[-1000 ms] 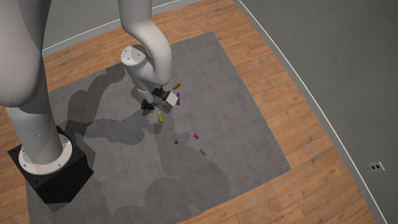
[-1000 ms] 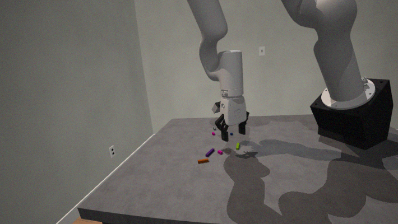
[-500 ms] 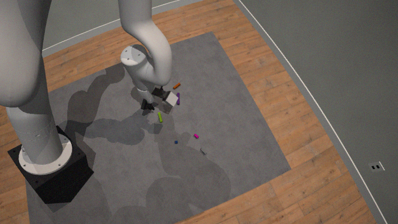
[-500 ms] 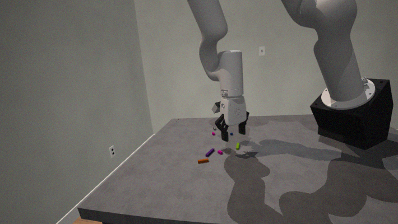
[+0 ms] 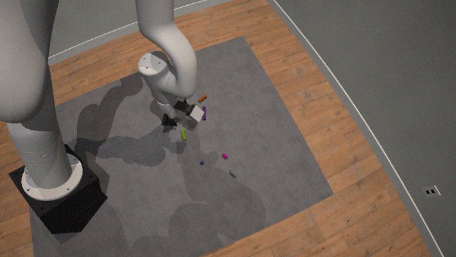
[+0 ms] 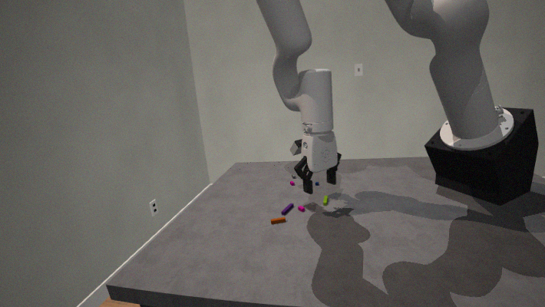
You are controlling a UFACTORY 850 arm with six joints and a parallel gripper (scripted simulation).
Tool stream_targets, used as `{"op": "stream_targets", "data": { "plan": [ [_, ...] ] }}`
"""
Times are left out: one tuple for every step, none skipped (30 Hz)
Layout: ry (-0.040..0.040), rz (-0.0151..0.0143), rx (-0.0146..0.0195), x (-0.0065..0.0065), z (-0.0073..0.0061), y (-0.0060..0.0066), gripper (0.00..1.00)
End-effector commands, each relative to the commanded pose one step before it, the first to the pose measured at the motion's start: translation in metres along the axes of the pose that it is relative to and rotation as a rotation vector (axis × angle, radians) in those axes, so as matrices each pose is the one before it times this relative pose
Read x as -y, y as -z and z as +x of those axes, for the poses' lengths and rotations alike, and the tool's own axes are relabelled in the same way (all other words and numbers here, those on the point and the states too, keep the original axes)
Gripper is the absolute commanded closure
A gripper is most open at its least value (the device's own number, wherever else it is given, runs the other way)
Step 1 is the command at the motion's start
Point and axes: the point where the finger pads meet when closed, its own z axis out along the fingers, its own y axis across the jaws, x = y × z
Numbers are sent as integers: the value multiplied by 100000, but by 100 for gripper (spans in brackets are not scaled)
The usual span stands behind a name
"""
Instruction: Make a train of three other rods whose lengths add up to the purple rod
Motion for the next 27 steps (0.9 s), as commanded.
{"op": "stream_targets", "data": {
  "plan": [
    [6,67,-59,34,28,20,0],
    [0,0,0,0,0,0,0],
    [0,0,0,0,0,0,0],
    [0,0,0,0,0,0,0],
    [-90,1,-2,-6,17,-2,0],
    [-576,6,-14,-35,110,-14,0],
    [0,0,0,0,0,0,0],
    [0,0,0,0,0,0,0],
    [-1405,15,-33,-87,269,-32,0],
    [-2438,26,-53,-150,468,-54,0],
    [-3553,36,-71,-215,686,-73,0],
    [-4645,44,-80,-274,905,-87,0],
    [-5628,48,-79,-317,1108,-90,0],
    [-4125,30,-46,-212,823,-56,0],
    [-3000,19,-28,-143,604,-35,0],
    [-3530,18,-26,-162,715,-35,0],
    [-3683,14,-20,-159,752,-30,0],
    [-3620,9,-14,-146,744,-22,0],
    [-3545,4,-7,-133,734,-15,0],
    [-3506,-1,-2,-122,730,-8,0],
    [-3488,-7,3,-112,731,-1,0],
    [-3469,-12,8,-101,731,5,0],
    [-3455,-18,12,-91,732,12,0],
    [0,0,0,0,0,0,0],
    [0,0,0,0,0,0,0],
    [-6447,-50,32,-164,1373,40,0],
    [-5644,-61,37,-111,1213,55,0]
  ]
}}
